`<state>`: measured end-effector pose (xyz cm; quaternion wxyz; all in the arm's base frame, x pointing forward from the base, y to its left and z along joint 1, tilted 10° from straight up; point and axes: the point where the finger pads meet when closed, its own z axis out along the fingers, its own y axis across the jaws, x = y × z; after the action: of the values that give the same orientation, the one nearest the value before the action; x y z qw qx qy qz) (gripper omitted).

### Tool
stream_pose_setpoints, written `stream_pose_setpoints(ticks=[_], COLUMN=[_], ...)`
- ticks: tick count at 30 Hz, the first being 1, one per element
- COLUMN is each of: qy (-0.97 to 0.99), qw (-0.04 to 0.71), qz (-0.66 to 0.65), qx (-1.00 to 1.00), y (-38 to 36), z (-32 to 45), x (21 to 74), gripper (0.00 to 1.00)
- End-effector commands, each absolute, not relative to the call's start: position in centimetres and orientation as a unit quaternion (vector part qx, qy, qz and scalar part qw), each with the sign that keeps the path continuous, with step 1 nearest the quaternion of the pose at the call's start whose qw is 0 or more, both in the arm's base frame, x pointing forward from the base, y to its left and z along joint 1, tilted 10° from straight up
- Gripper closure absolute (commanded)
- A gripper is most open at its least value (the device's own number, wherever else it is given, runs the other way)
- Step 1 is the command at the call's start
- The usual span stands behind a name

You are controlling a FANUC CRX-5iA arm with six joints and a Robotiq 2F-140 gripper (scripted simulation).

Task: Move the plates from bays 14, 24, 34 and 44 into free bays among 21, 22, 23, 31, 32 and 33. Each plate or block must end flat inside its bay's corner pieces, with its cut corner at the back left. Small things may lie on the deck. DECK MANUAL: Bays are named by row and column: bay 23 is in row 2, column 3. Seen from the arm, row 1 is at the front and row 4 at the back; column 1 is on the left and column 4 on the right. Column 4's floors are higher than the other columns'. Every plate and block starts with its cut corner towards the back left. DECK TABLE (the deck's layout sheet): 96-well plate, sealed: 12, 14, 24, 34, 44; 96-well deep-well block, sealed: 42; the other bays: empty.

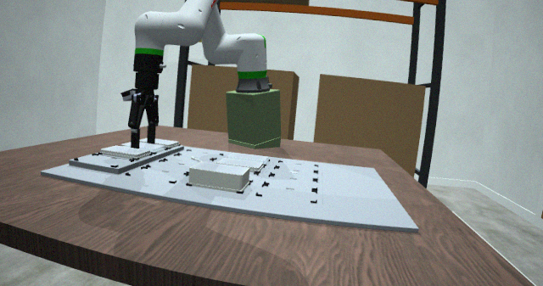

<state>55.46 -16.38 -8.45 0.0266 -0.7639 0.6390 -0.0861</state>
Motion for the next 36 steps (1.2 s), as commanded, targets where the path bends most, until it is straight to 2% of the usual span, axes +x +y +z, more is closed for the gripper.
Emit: stream_pose_setpoints(ticks=[1, 36], qy=[0.639, 0.639], qw=[0.027, 0.027], qz=[-0.087, -0.087], qx=[-0.764, -0.764], y=[-16.40, -16.40], z=[-8.48, -8.48], x=[55.56, 55.56], gripper=[0.30, 0.38])
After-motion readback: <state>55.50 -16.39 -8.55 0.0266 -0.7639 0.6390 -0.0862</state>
